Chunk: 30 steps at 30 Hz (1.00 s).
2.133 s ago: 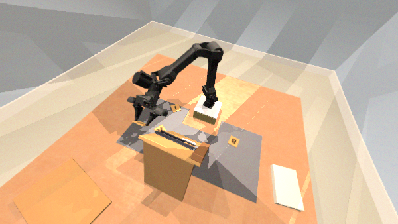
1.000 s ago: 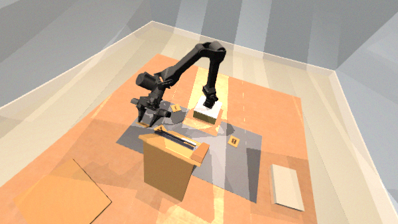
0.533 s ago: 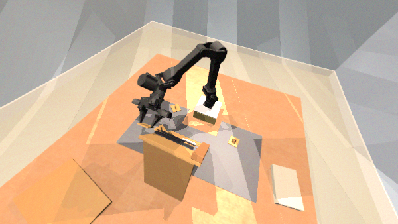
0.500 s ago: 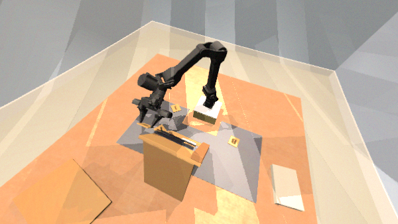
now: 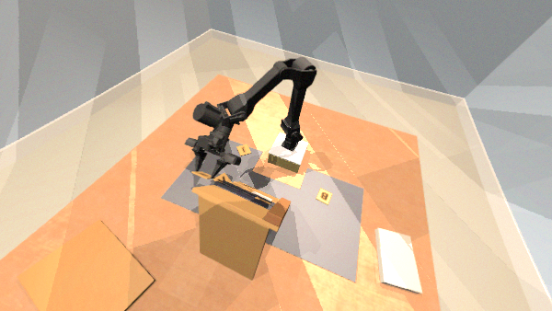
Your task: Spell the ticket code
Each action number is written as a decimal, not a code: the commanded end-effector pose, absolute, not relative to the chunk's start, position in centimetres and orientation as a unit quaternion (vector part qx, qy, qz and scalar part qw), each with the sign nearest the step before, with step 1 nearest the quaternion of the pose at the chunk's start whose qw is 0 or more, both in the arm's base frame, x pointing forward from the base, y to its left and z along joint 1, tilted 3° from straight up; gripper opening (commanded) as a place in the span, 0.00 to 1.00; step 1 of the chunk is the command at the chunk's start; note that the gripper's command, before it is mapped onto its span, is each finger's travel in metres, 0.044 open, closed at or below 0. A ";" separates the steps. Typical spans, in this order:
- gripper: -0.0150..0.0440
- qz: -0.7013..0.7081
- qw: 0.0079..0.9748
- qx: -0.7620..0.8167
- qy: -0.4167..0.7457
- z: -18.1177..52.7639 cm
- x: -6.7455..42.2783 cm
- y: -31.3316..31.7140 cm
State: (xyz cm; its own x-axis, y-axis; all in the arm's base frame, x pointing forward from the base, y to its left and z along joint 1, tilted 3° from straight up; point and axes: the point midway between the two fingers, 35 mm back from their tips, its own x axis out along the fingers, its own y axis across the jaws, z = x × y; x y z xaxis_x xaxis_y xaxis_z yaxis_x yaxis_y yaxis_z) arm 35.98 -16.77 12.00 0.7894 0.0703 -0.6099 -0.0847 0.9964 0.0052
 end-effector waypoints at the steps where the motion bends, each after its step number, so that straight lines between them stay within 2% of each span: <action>1: 0.25 0.037 0.946 -0.012 0.321 12.1 35.9 -16.6; 30: 0.25 0.037 0.946 -0.011 0.321 12.1 35.8 -15.1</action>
State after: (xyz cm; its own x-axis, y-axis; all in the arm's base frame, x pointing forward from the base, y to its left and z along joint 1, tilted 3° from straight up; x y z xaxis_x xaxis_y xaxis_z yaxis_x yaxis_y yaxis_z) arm 35.88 -15.26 11.96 0.7888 0.0714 -0.6105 -0.0847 0.9964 0.0070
